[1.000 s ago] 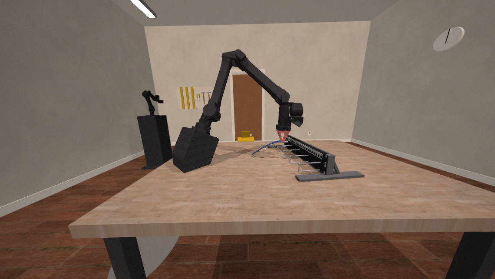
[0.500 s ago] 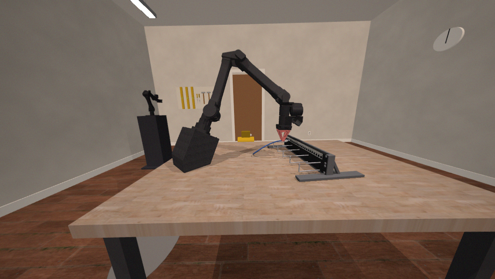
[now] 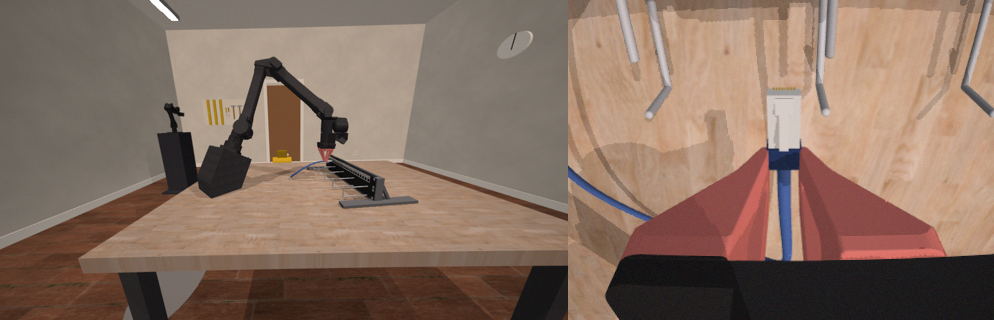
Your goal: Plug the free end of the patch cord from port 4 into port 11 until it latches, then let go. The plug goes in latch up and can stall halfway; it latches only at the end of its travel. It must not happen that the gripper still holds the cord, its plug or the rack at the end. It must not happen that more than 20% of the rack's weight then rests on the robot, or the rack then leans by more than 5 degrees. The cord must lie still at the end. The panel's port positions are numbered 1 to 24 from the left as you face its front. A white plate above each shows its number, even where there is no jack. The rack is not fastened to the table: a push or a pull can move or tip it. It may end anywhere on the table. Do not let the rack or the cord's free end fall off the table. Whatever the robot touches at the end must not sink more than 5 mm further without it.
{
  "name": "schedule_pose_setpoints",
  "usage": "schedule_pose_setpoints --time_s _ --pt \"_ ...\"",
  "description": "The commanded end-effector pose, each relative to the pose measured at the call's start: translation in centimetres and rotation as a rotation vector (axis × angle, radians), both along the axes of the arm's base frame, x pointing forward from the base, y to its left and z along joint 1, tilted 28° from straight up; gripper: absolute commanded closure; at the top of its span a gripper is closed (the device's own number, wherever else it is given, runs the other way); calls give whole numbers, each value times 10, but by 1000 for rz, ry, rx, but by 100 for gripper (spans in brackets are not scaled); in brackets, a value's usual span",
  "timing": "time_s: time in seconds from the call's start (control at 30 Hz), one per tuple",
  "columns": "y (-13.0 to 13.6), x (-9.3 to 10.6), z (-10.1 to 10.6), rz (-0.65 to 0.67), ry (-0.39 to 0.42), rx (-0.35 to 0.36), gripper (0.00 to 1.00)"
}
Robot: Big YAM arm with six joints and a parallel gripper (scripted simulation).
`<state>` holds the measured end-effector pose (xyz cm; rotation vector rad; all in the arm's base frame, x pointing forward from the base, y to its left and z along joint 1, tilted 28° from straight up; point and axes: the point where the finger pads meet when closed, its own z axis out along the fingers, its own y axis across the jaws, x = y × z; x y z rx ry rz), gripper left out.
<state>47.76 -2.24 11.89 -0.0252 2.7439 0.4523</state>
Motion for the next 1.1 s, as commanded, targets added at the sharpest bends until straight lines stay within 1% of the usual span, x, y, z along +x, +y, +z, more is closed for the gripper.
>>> schedule_pose_setpoints --time_s 0.0,0.73,1.07 --pt "8 7 12 28 -28 -11 100" --pt "10 7 16 29 -37 -12 100" --pt "10 7 14 28 -35 -12 100"
